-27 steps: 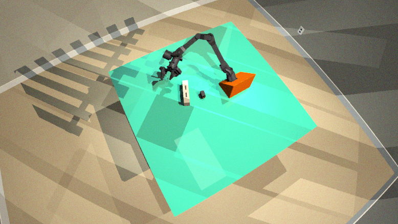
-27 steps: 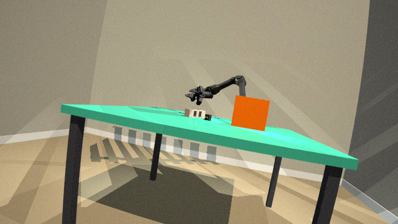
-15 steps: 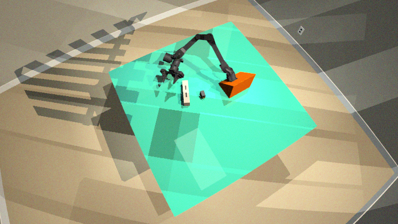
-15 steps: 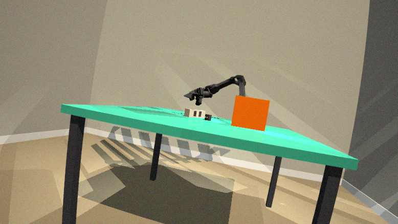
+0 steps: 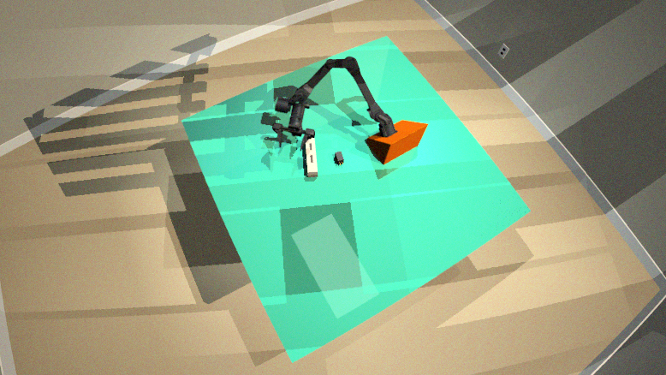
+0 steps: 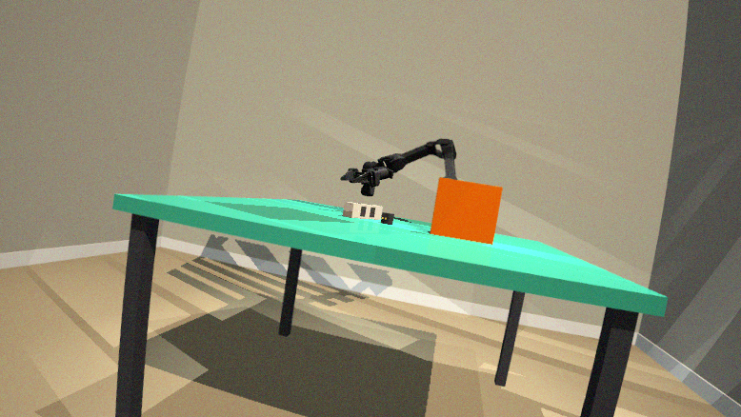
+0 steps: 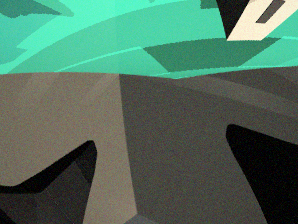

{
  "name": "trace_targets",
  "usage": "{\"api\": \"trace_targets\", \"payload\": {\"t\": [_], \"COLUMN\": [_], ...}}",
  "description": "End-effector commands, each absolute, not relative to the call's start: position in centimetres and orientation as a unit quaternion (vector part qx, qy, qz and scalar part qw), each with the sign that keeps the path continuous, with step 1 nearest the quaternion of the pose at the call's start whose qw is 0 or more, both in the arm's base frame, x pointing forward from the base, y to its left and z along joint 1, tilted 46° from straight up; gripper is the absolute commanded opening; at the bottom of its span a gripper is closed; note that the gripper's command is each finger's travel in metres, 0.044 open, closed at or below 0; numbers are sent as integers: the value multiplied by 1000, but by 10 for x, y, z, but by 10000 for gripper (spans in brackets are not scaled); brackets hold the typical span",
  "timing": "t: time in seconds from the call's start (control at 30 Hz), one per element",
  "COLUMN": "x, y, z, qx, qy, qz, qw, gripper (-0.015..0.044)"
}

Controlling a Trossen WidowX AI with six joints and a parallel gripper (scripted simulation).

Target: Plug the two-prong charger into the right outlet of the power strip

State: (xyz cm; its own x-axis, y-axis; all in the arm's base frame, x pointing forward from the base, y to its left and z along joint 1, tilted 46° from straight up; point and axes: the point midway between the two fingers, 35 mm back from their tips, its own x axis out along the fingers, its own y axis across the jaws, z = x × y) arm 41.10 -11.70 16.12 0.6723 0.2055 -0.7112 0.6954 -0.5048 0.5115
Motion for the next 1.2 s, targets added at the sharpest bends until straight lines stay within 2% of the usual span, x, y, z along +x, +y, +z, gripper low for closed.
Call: {"api": "trace_targets", "payload": {"t": [0.0, 0.63, 1.17], "x": [407, 380, 349], "y": [-109, -80, -62], "z": [146, 92, 57], "qx": [779, 570, 344], "qy": [302, 429, 545], "qz": [-308, -327, -298], "qw": [456, 619, 704], "gripper": [440, 440, 440]}}
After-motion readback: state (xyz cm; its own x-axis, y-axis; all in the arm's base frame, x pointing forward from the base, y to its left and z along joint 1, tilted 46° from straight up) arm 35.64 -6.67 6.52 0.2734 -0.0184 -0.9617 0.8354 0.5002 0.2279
